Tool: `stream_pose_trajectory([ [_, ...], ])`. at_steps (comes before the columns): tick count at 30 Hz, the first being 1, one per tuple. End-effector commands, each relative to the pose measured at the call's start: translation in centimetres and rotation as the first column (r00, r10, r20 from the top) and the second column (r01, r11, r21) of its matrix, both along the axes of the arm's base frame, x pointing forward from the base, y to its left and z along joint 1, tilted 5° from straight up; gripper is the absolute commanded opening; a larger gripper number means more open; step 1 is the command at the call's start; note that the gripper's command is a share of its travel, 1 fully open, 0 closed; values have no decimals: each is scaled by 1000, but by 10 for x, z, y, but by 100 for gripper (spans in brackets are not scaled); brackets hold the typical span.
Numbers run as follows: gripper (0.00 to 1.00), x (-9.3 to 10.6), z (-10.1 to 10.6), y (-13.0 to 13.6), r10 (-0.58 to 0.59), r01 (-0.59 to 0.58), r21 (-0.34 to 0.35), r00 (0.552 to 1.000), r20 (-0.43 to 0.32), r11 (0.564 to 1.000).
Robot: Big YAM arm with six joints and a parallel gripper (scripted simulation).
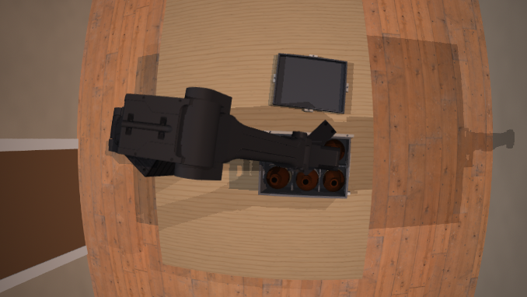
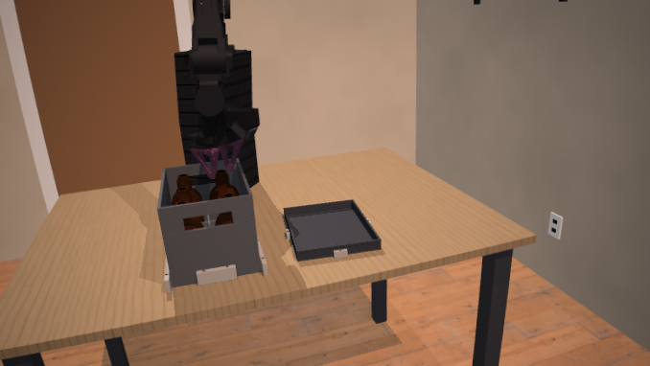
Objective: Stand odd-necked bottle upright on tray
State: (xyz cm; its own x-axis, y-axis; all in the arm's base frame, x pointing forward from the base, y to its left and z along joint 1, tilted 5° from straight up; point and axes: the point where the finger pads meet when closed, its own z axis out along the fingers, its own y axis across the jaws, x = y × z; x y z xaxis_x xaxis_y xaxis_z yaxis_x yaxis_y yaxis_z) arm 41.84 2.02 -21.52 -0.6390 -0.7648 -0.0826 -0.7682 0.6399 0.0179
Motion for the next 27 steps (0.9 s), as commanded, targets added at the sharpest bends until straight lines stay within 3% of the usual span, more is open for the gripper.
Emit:
stream_pose_trajectory([
  [1,61,18,7,8,4,-4,0,999,44,1000],
  [27,61,17,6,11,4,-4,-1,1000,27,1000],
])
